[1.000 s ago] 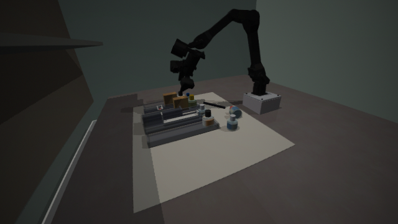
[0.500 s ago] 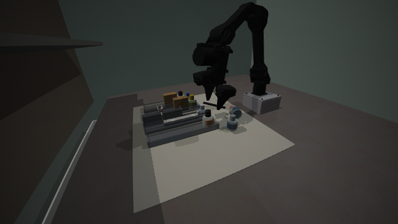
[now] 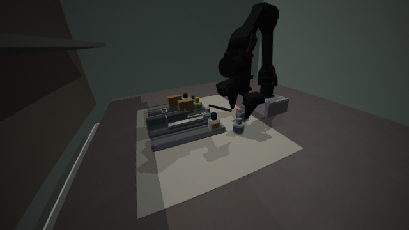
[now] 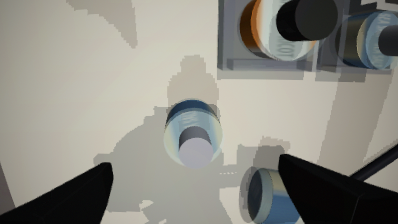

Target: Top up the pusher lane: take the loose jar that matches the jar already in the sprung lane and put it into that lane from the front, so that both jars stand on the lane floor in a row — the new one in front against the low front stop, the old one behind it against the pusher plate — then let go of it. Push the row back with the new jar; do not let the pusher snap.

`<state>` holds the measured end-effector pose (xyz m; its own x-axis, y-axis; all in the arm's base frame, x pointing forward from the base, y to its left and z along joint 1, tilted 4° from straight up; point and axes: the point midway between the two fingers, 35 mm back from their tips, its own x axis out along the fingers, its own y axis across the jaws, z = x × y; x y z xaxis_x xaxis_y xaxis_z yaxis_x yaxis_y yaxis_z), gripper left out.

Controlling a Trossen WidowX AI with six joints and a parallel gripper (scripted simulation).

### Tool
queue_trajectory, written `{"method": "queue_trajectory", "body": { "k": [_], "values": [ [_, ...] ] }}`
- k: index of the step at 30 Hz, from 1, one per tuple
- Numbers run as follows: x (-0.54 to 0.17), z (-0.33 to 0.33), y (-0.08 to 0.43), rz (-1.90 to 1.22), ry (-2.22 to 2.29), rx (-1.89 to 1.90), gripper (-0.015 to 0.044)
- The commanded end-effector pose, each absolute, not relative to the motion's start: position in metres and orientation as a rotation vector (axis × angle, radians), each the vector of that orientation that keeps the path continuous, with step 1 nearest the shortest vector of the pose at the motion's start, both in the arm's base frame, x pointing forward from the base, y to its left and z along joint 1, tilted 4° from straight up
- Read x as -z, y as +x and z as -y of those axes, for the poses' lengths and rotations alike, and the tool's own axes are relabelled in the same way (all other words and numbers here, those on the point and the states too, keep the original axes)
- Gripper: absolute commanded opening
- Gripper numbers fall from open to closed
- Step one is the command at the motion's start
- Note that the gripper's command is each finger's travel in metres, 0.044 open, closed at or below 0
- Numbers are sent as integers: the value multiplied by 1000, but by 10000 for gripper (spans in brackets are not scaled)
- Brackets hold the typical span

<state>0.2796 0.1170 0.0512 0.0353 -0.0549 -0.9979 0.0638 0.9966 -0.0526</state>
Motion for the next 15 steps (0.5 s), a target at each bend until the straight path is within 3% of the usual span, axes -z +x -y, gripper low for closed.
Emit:
{"method": "queue_trajectory", "body": {
  "k": [1, 15],
  "values": [
    [-43, -117, 277, -1548, 8, 95, 440],
    [-22, -115, 276, -1548, 8, 95, 440]
  ]
}}
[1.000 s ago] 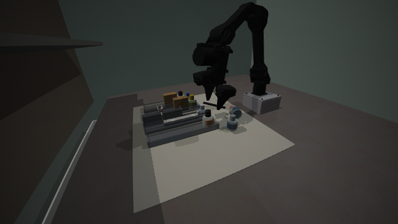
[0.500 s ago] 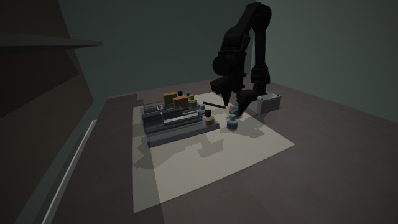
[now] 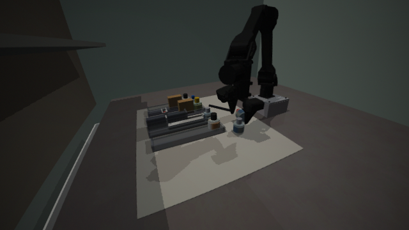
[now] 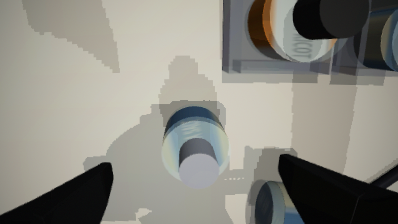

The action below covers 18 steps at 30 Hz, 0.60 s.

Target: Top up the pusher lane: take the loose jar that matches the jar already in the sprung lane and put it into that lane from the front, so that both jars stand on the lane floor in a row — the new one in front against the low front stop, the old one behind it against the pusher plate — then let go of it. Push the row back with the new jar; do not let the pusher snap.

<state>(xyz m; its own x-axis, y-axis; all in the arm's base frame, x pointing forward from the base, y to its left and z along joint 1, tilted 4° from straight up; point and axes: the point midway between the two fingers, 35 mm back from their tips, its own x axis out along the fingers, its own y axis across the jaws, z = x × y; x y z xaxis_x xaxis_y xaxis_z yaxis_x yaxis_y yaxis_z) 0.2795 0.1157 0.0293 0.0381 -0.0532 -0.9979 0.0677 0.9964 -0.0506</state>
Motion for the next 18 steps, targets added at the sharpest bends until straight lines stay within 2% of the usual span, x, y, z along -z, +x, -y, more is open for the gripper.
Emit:
{"method": "queue_trajectory", "body": {
  "k": [1, 18],
  "values": [
    [-22, -115, 276, -1548, 8, 95, 440],
    [3, -113, 277, -1548, 7, 95, 440]
  ]
}}
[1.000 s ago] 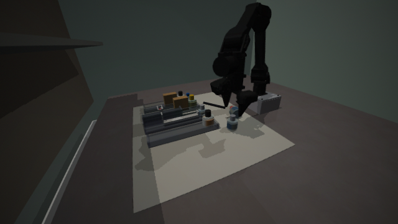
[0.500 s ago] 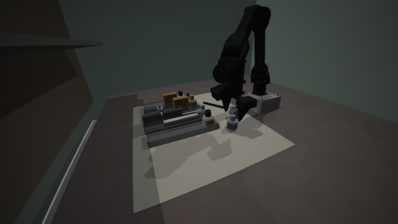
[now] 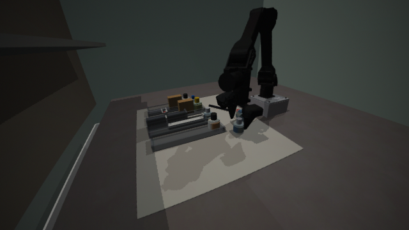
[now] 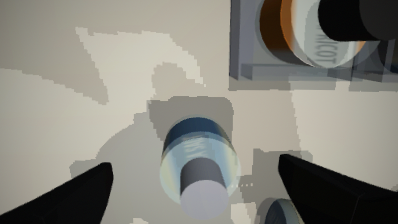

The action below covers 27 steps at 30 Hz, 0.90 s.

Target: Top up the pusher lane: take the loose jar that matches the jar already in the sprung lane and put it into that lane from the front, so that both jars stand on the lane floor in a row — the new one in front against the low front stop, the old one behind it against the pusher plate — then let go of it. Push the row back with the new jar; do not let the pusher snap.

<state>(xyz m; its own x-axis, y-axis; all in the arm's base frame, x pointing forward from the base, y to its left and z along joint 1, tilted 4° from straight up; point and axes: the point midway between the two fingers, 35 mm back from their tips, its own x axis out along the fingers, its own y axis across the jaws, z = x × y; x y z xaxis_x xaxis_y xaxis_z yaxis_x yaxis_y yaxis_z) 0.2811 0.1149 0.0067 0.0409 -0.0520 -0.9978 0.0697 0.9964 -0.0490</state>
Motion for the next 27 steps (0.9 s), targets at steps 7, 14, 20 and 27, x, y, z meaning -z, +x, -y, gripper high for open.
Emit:
{"method": "queue_trajectory", "body": {
  "k": [7, 14, 20, 27],
  "values": [
    [9, -113, 276, -1548, 7, 95, 440],
    [9, -113, 276, -1548, 7, 95, 256],
    [9, -113, 276, -1548, 7, 95, 177],
    [-9, -114, 278, -1548, 8, 95, 33]
  ]
}}
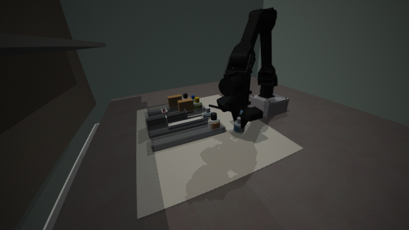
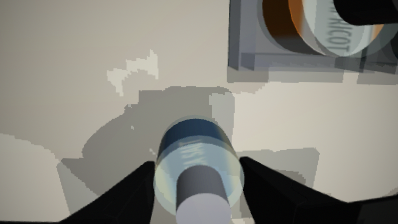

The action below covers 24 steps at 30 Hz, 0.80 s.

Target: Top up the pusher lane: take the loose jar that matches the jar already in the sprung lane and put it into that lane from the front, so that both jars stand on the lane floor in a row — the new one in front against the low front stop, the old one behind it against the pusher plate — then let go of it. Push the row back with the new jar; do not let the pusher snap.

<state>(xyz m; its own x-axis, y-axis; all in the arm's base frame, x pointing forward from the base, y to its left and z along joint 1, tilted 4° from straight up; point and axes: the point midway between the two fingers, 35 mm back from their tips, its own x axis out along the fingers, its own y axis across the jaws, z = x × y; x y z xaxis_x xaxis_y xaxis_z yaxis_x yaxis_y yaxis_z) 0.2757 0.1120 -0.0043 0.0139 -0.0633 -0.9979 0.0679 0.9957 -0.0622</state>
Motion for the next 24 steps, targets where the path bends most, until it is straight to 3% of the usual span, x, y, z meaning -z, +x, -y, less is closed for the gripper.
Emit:
{"method": "queue_trajectory", "body": {
  "k": [1, 12, 24],
  "values": [
    [-17, -115, 278, -1548, 8, 95, 6],
    [-96, -113, 269, -1548, 8, 95, 0],
    [-87, -78, 282, -1547, 9, 99, 0]
  ]
}}
